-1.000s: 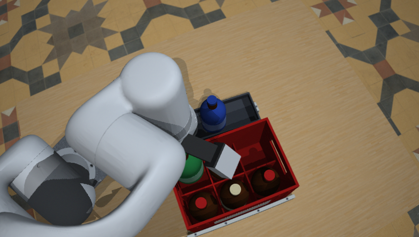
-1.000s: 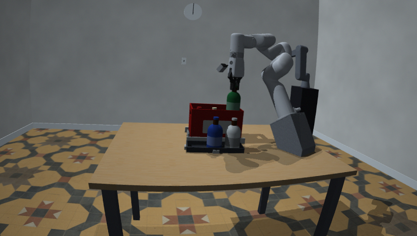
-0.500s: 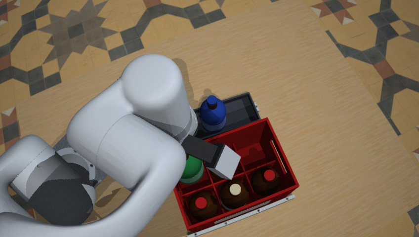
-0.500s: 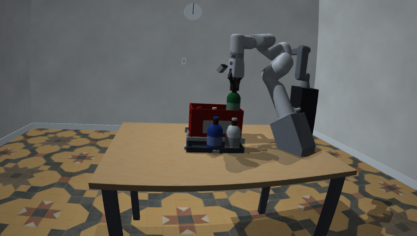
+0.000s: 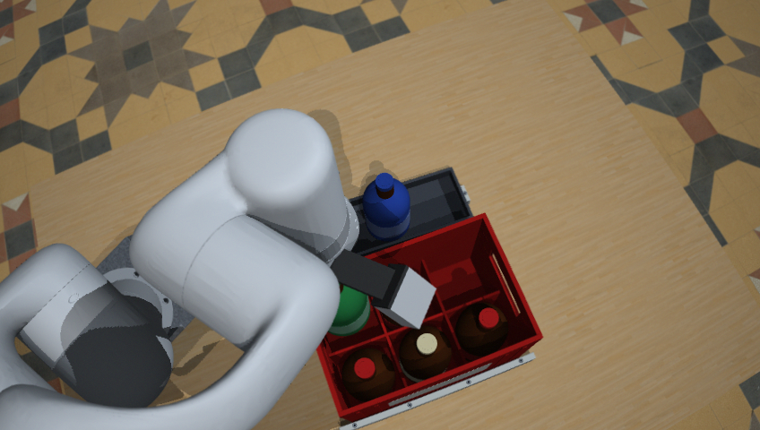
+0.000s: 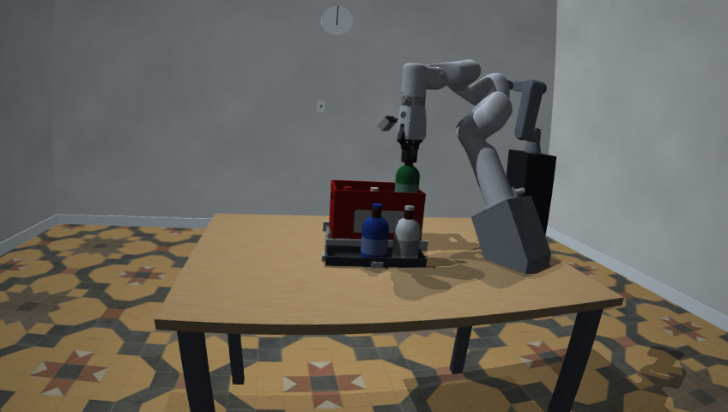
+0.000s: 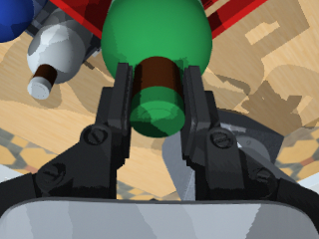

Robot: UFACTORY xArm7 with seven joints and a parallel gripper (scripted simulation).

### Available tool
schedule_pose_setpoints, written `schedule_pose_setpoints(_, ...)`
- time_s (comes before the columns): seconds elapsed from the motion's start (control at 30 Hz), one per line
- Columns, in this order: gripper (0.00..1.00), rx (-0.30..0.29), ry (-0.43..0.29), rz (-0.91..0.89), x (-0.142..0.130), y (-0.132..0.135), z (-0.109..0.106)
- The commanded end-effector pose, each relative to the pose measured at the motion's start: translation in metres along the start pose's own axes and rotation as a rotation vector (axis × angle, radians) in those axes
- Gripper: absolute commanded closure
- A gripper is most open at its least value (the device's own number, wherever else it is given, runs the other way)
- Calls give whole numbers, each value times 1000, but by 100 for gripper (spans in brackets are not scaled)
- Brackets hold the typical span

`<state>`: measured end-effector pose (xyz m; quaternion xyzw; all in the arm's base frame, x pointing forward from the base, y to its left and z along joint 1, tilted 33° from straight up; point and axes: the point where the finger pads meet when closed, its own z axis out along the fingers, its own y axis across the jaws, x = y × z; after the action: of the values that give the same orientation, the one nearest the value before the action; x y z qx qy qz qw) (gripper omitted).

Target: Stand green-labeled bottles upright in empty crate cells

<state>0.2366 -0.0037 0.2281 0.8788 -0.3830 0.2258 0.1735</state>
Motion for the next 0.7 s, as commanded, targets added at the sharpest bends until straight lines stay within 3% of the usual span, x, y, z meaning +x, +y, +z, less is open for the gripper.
schedule_pose_setpoints(0.0,100,3,2,1,1,-1,4)
schedule_pose_setpoints(0.67,100,3,2,1,1,-1,20)
